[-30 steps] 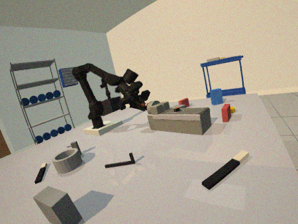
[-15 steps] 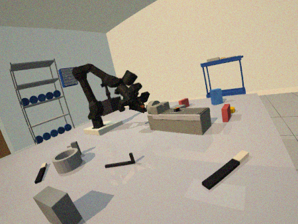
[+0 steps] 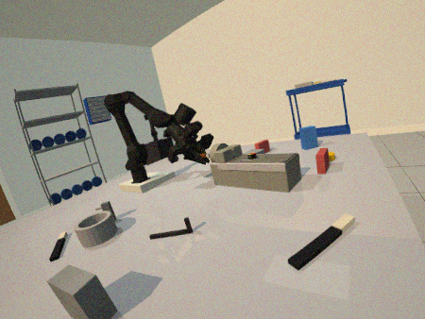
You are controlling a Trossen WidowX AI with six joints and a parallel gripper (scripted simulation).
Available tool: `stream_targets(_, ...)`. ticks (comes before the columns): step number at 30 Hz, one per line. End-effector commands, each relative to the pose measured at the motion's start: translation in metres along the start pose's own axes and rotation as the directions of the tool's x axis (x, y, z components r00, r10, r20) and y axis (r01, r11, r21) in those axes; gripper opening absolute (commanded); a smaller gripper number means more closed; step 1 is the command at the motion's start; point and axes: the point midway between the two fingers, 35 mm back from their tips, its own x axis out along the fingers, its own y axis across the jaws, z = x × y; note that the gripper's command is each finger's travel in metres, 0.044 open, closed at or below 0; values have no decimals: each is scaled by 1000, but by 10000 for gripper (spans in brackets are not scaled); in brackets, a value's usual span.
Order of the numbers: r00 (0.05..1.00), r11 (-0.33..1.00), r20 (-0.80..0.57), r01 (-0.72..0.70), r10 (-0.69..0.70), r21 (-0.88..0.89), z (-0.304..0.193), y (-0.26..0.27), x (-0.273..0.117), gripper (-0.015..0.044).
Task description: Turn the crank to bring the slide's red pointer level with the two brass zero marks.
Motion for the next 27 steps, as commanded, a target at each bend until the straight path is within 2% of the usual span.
stream_targets(1, 1000, 1000, -13, 8, -8, -3, -7, -2, 7, 0)
stream_targets(27, 1000, 1000, -14, 6, -6, -2, -27, 23, 26, 0)
